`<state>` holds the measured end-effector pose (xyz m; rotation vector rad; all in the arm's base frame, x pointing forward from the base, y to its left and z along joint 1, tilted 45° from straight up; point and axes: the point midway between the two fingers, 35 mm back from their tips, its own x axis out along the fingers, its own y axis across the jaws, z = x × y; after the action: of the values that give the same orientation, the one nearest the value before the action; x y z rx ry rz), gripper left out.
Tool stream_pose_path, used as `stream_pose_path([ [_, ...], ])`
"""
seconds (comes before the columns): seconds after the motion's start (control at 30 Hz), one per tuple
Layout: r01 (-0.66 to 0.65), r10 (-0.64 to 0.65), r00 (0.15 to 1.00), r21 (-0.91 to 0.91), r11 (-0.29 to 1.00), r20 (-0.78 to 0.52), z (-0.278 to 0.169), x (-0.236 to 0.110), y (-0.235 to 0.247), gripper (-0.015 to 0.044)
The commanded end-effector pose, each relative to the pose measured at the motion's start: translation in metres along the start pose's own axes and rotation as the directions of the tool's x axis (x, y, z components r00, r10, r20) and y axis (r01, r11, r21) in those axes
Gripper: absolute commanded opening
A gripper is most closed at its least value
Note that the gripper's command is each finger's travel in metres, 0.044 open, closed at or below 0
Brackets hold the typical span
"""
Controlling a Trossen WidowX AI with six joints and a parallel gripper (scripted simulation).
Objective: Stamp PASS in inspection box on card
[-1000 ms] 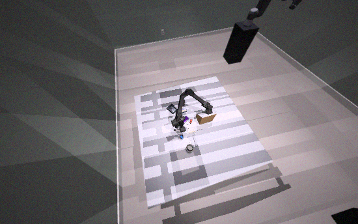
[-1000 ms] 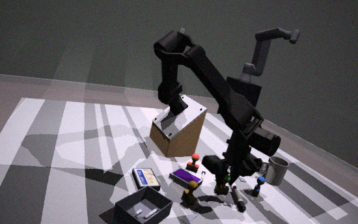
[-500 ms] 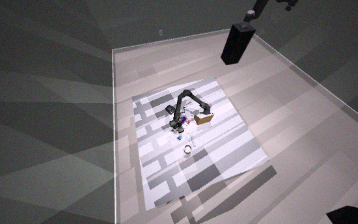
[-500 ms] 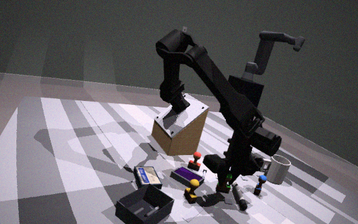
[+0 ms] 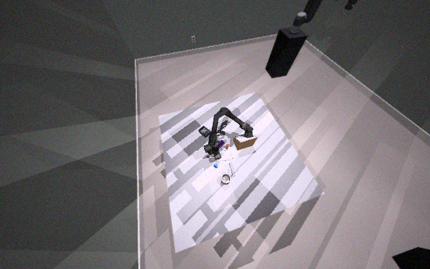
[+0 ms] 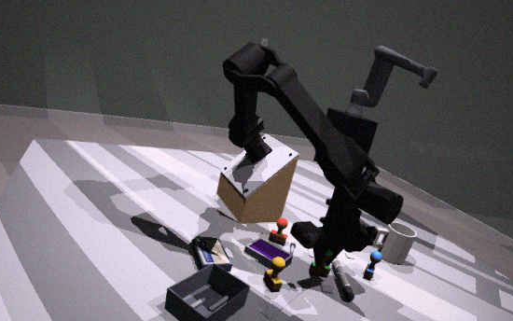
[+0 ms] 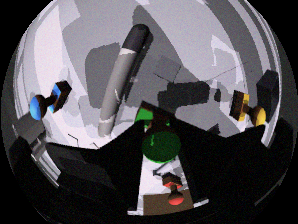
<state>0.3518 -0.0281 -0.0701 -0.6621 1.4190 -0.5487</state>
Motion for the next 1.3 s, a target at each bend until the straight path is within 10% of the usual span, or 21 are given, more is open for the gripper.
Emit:
stream_pose_path([
  [0.0, -0.001, 0.001, 1.0, 0.001, 1.0, 0.0, 0.0, -0.001, 0.0, 0.0],
  [1.27, -0.005, 0.005, 1.0, 0.001, 1.0, 0.001, 0.002, -0.02, 0.001, 0.0],
])
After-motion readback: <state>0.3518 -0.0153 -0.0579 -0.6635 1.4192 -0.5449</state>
